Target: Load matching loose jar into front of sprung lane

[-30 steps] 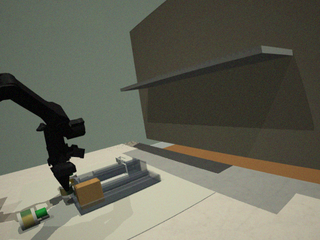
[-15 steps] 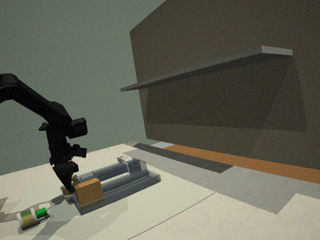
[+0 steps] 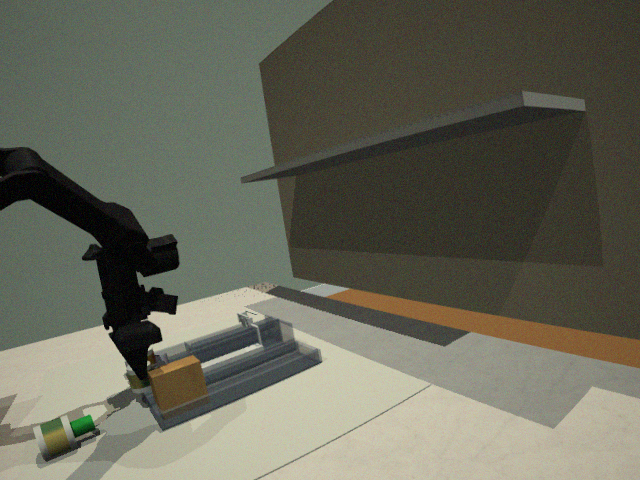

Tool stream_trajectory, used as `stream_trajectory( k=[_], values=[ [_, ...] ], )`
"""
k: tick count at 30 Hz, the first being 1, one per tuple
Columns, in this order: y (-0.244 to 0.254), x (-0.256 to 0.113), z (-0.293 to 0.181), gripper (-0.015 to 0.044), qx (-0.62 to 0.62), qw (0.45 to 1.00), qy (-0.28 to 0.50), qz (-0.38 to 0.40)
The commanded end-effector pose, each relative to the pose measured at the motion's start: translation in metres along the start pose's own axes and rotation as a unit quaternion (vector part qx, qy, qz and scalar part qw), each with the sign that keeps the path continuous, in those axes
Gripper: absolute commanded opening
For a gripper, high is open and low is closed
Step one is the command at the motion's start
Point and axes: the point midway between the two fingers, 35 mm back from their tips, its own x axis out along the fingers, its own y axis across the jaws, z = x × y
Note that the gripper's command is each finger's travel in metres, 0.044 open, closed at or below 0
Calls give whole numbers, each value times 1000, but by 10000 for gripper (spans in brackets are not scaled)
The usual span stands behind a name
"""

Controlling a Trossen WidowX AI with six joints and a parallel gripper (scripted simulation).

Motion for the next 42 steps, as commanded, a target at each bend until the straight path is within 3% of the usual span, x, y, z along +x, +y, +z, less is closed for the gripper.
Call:
stream_trajectory(
  k=[1, 42],
  values=[
    [-3, -3, 9, 0, 7, 1000, -10, -3],
    [-5, -9, 27, 0, 7, 1000, -10, -3]
  ],
)
